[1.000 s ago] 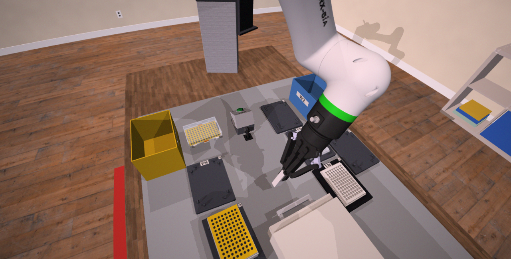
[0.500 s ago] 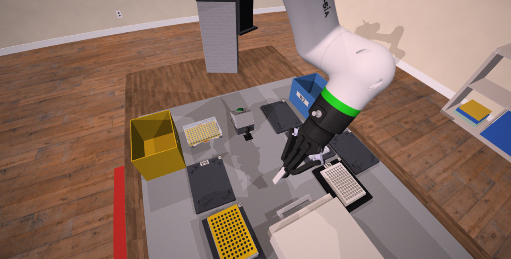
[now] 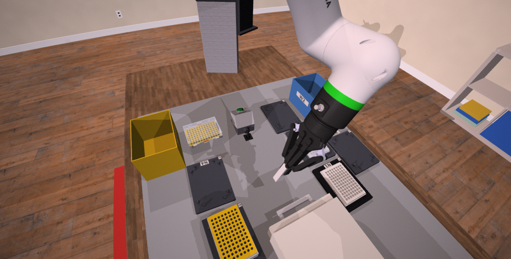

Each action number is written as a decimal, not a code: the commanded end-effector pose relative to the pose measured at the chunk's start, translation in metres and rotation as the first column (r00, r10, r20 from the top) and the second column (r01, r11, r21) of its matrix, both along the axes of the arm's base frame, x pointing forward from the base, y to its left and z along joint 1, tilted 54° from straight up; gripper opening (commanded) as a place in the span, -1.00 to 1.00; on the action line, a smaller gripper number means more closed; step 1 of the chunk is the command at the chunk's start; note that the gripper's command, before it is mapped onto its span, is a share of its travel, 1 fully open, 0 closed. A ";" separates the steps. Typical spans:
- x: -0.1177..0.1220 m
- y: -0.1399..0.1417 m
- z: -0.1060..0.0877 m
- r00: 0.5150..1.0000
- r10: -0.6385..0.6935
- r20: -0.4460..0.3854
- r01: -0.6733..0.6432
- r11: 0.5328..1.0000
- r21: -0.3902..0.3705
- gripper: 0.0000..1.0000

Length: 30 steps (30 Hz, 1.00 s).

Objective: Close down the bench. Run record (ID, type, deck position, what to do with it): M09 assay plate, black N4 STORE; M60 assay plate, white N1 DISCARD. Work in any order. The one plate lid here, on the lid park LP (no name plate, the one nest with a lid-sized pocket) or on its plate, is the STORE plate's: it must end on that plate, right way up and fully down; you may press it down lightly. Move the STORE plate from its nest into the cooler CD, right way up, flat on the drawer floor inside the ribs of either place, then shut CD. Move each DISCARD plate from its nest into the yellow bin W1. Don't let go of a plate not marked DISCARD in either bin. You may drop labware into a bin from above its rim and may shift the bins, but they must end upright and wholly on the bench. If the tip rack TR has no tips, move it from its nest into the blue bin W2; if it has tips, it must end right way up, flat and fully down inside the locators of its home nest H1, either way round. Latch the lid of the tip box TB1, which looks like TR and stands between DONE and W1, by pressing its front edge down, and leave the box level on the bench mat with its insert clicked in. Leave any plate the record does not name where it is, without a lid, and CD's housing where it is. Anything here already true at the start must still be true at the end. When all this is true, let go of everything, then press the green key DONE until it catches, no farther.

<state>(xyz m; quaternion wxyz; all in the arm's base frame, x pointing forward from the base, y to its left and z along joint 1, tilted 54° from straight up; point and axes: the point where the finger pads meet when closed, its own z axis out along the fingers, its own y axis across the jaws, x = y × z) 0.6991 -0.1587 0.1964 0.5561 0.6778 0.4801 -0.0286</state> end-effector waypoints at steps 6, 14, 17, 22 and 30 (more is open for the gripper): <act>-0.007 0.005 0.007 1.000 0.000 0.000 0.000 1.000 0.000 -1.00; -0.014 0.009 0.012 1.000 0.000 0.000 0.000 1.000 0.000 -1.00; -0.016 0.010 0.014 1.000 0.000 0.000 0.000 1.000 0.000 -1.00; -0.020 0.013 0.018 1.000 0.000 0.000 0.000 1.000 0.000 -1.00; -0.027 0.018 0.024 1.000 0.000 0.000 0.000 1.000 0.000 -1.00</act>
